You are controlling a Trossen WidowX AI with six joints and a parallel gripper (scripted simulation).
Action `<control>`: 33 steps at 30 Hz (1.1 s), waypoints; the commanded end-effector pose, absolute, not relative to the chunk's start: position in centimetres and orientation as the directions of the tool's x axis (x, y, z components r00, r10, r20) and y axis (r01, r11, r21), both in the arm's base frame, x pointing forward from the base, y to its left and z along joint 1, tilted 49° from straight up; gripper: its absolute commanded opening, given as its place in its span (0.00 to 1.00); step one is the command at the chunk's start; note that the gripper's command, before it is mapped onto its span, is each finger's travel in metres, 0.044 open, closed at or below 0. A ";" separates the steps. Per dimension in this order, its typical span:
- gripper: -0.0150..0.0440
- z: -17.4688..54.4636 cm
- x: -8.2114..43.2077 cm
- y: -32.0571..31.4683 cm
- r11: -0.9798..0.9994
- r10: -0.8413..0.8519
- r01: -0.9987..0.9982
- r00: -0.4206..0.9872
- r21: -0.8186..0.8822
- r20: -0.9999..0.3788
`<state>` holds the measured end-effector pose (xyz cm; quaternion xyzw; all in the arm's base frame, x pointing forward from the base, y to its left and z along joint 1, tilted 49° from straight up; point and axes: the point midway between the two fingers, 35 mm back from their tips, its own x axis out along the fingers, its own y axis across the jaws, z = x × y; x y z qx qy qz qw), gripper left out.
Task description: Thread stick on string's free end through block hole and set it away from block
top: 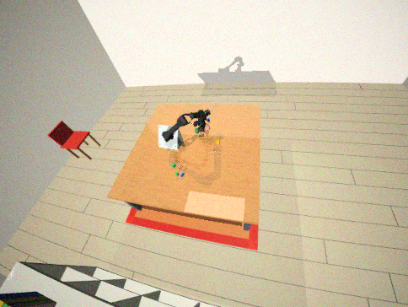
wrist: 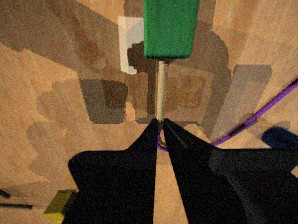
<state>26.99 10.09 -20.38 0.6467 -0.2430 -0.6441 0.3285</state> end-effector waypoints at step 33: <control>0.25 -20.1 22.2 9.7 -0.669 -0.735 0.112 0.053 0.735 -0.676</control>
